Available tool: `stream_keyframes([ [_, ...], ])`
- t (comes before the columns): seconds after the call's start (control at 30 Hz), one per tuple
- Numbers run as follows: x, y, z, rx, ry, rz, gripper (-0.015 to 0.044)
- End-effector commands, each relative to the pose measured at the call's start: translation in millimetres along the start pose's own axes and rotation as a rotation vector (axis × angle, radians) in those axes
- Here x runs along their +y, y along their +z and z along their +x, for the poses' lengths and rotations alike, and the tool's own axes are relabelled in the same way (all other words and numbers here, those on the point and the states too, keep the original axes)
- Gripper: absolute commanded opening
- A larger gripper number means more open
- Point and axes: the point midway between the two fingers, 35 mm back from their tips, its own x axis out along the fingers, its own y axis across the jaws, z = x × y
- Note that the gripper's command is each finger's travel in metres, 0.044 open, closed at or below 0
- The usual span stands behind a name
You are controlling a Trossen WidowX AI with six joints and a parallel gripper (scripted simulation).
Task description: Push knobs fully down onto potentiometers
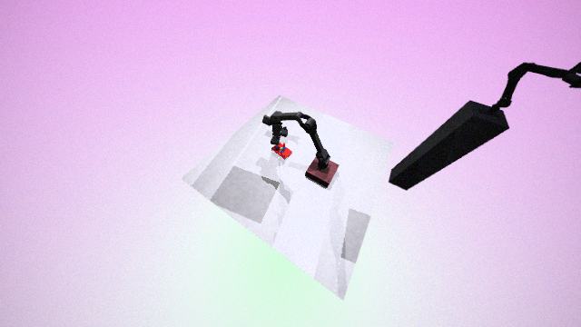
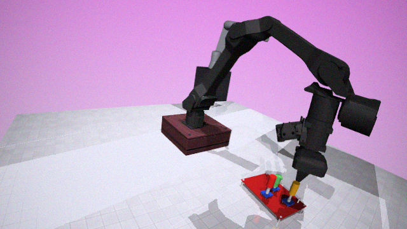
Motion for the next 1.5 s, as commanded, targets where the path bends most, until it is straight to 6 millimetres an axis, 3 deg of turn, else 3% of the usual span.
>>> stream_keyframes([
  [0.0, -1.0, 0.6, 1.2, -0.003, -0.007, 0.002, 0.0],
  [1.47, -1.1, 0.7, 6.4, -0.003, -0.007, 0.002, 0.0],
])
